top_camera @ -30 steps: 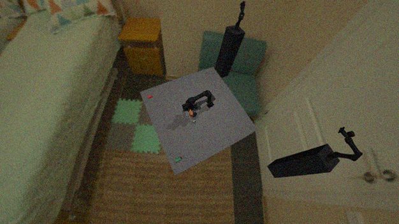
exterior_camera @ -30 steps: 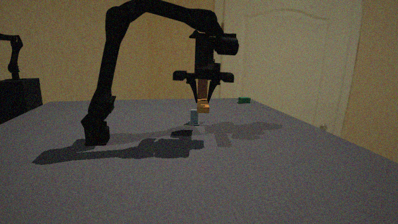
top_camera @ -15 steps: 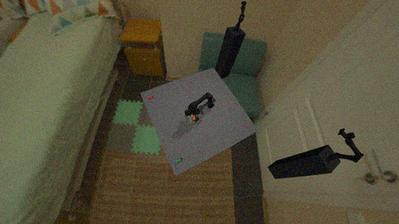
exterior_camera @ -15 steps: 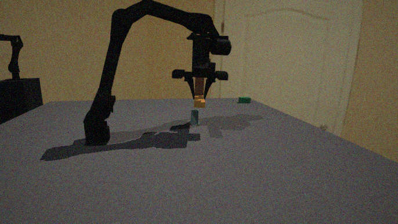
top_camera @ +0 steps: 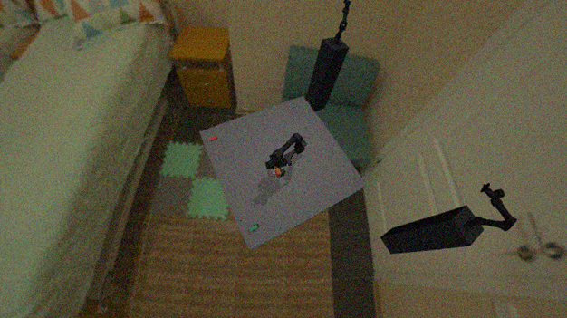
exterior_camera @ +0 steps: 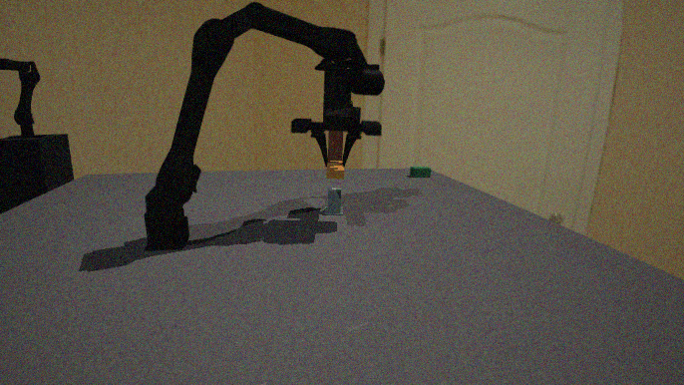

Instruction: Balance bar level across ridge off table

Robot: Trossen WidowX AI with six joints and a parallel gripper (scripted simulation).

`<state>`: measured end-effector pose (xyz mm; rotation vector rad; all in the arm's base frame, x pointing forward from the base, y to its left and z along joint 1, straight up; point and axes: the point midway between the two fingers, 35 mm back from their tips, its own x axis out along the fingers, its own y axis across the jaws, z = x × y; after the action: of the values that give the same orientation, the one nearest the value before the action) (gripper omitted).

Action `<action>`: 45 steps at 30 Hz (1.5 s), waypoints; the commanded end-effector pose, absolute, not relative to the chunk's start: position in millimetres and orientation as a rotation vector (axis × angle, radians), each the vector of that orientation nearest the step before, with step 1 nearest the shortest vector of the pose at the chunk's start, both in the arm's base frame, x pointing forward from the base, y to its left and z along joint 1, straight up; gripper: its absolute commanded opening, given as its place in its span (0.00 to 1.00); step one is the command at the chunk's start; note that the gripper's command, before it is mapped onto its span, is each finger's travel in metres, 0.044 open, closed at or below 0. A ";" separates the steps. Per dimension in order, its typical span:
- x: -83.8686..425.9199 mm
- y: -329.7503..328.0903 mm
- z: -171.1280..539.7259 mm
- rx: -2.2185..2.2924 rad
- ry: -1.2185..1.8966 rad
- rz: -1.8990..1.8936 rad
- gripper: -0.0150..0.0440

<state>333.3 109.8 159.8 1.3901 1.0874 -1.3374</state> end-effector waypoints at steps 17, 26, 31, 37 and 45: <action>336.2 112.7 131.6 1.398 1.083 -1.339 0.25; 335.9 112.0 118.0 1.397 1.083 -1.339 0.25; 336.0 112.1 118.1 1.397 1.083 -1.339 0.25; 335.8 112.1 119.0 1.397 1.083 -1.339 0.25; 335.9 112.2 118.3 1.397 1.083 -1.339 0.25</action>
<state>335.6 112.0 118.9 1.3951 1.0838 -1.3395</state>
